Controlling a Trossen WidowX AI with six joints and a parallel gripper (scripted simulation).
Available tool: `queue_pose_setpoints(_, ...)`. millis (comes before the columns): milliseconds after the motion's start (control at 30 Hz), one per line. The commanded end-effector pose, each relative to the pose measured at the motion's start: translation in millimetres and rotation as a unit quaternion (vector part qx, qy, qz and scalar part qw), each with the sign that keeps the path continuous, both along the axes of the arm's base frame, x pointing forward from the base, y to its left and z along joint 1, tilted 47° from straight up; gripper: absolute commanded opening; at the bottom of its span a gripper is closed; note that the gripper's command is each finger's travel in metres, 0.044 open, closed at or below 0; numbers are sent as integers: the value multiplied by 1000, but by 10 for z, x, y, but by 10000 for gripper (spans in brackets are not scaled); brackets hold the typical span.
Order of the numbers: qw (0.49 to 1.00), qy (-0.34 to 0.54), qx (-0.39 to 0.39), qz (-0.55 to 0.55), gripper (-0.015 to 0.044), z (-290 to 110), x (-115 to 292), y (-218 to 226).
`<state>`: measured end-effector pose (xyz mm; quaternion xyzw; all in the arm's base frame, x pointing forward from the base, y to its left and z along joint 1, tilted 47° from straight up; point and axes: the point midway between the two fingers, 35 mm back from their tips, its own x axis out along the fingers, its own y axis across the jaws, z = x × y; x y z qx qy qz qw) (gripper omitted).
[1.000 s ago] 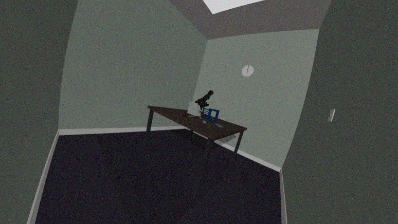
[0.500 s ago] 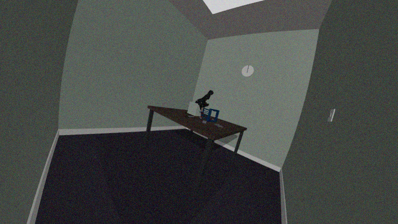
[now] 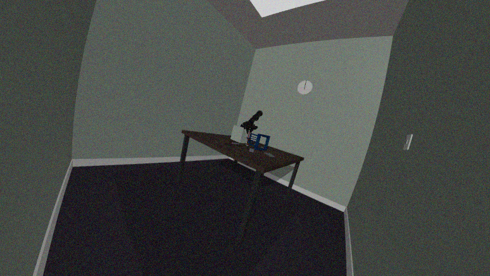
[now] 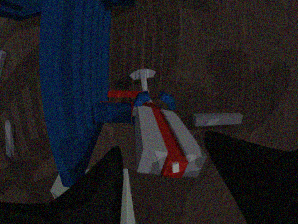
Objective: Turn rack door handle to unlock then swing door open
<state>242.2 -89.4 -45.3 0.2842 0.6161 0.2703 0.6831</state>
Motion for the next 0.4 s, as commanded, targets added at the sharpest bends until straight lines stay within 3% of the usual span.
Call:
queue_pose_setpoints(0, 1000, -3, -5, -1, 282, 58, 8, -90)
queue_pose_setpoints(367, 1000, -2, -5, -2, 282, 211, -21, -242)
